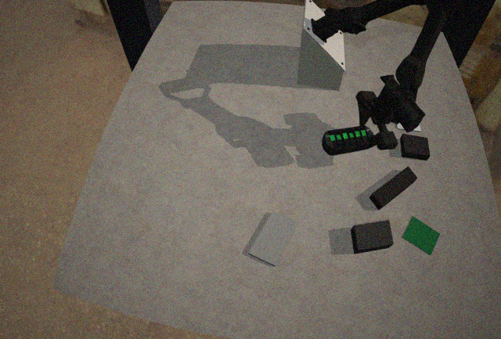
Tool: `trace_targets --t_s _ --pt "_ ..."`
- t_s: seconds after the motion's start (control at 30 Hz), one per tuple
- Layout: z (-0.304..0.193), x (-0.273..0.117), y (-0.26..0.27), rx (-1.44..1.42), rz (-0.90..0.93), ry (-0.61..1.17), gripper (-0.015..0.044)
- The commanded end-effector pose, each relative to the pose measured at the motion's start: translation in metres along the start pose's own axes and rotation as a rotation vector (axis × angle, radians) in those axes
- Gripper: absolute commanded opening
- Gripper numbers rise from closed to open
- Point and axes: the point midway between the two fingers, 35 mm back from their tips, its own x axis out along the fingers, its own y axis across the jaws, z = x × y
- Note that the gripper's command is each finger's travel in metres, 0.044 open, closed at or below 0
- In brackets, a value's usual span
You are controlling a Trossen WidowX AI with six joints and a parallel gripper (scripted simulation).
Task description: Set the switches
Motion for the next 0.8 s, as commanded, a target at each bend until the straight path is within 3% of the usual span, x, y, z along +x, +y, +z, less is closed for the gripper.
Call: trace_targets --t_s 0.0,0.77 --pt "-0.001 0.001 0.0 0.006 0.0 0.004 0.0326" --pt "-0.009 -0.01 0.0 0.006 0.0 -0.008 0.0335"
